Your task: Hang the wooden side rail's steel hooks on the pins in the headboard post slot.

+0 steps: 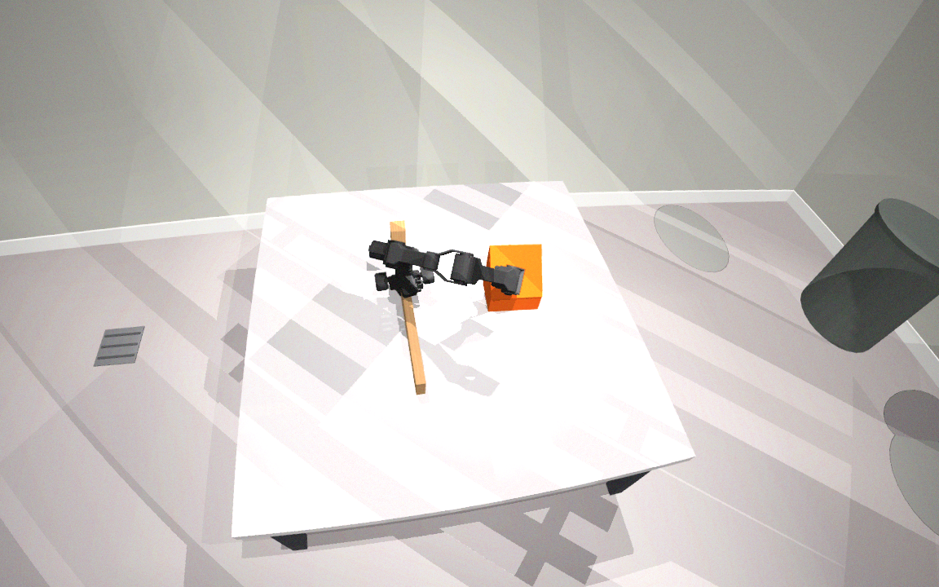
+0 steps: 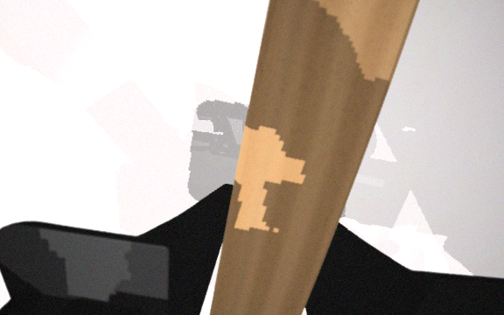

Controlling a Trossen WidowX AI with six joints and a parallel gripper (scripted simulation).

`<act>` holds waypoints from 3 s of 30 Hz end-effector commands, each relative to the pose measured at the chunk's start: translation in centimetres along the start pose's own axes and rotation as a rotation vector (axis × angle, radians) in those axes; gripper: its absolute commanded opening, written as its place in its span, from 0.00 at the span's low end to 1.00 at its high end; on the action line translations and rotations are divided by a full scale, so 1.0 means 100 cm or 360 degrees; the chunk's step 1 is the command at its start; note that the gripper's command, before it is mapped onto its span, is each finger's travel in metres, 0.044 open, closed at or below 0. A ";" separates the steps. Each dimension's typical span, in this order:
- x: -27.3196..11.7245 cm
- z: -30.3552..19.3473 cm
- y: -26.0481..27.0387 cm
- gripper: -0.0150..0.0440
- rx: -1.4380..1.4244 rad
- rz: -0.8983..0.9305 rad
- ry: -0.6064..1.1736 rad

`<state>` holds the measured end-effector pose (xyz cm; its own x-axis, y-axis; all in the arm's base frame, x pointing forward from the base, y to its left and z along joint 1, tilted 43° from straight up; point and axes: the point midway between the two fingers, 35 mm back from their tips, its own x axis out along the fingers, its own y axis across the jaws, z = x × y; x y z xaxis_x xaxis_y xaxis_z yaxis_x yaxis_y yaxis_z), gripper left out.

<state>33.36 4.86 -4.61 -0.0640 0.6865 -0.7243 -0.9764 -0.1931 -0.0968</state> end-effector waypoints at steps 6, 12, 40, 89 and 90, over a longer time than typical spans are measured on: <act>-0.009 -0.001 -0.003 0.25 -0.0027 -0.0028 0.0019; -0.010 -0.001 -0.003 0.25 -0.0027 -0.0028 0.0019; -0.015 -0.001 -0.003 0.25 -0.0027 -0.0028 0.0020; -0.023 -0.001 -0.003 0.25 -0.0027 -0.0028 0.0020; -0.023 -0.001 -0.003 0.25 -0.0027 -0.0028 0.0020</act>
<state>33.45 3.85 -3.52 -0.0638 0.6868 -0.7240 -0.9763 -0.1933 -0.0973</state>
